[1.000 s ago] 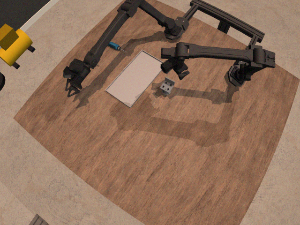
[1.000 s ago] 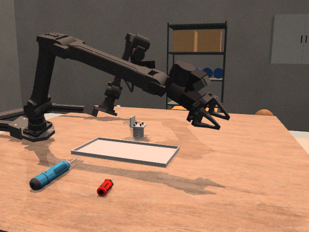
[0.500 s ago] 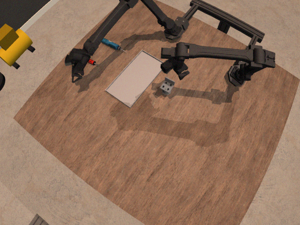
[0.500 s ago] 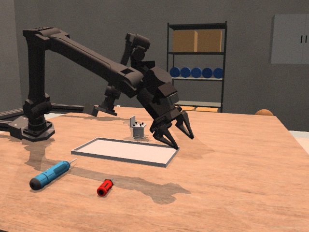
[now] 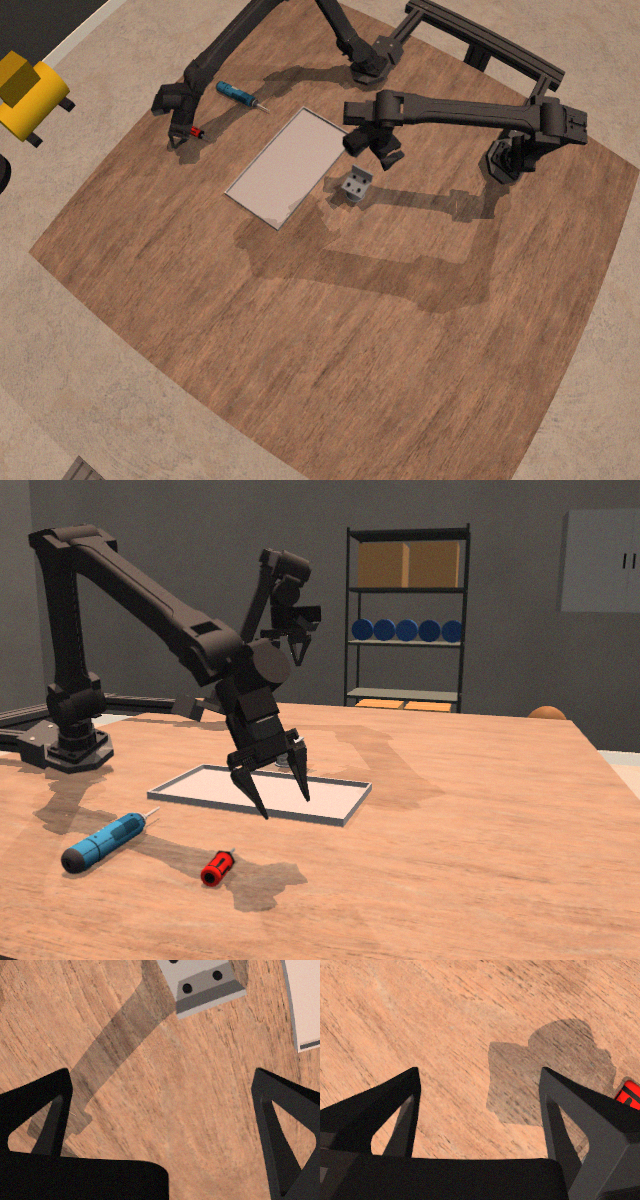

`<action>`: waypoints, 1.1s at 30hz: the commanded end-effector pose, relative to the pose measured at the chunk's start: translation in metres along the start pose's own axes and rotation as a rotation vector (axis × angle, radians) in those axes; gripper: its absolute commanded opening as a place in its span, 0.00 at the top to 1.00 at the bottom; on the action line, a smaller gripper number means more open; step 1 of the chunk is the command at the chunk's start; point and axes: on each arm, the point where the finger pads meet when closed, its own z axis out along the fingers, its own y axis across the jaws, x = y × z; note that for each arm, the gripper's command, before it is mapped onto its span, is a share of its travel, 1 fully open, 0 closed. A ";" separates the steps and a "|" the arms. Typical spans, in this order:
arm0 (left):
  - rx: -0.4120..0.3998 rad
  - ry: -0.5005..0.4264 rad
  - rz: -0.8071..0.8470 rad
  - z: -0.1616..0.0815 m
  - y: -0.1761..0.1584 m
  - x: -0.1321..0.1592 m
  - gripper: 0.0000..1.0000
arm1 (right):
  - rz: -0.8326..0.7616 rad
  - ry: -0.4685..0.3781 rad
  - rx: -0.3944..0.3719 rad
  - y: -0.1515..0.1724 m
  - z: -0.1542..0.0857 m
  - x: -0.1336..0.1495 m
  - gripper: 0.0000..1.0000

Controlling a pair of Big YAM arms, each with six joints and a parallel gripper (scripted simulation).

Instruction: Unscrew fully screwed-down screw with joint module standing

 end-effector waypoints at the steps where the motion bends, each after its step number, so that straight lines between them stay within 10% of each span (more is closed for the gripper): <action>1: 0.020 -0.027 -0.012 -0.013 -0.001 -0.009 0.00 | 0.057 -0.017 0.001 -0.012 -0.023 -0.016 0.35; 33: 0.020 -0.027 -0.012 -0.013 -0.001 -0.009 0.00 | 0.571 0.352 0.437 -0.244 -0.130 0.132 0.35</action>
